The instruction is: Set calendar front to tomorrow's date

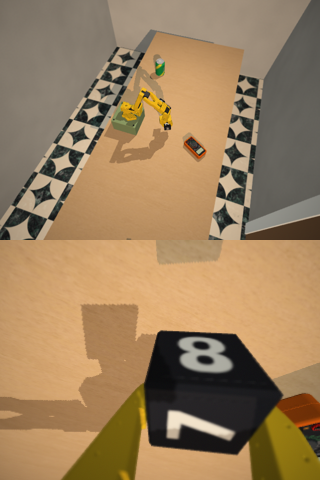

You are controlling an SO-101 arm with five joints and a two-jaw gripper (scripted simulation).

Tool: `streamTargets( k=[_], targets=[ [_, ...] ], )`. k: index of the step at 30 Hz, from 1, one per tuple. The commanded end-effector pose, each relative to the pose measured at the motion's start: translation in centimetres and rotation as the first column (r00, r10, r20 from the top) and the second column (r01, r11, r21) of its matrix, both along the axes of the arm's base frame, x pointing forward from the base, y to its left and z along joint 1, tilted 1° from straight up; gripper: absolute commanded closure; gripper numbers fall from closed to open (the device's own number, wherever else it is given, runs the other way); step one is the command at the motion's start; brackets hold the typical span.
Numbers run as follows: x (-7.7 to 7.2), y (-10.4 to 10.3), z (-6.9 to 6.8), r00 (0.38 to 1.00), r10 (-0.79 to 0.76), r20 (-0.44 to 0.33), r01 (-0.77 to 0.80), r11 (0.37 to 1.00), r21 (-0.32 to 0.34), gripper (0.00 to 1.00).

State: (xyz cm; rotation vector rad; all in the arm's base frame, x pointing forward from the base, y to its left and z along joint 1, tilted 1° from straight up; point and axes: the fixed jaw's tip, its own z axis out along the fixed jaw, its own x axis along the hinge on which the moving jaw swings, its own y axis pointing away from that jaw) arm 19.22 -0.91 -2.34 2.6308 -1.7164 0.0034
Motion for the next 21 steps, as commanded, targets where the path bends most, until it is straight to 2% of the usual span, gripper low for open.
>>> streamTargets(
  k=[1, 6, 10, 13, 15, 21],
  targets=[
    [-0.1, 0.2, 0.3, 1.000, 0.006, 0.003, -0.006, 1.000, 0.001, 1.00],
    [0.0, 1.9, 0.3, 0.996, 0.088, 0.003, -0.088, 0.996, 0.001, 1.00],
    [-0.3, 4.9, 0.3, 0.974, 0.228, 0.002, -0.228, 0.974, 0.001, 1.00],
    [-1.0, 7.7, 0.3, 0.935, 0.354, 0.001, -0.354, 0.935, 0.002, 1.00],
    [-1.0, 7.7, 0.3, 0.935, 0.354, 0.001, -0.354, 0.935, 0.002, 1.00],
    [-3.3, 12.4, 0.2, 0.822, 0.570, 0.000, -0.570, 0.822, 0.002, 1.00]
  ],
)
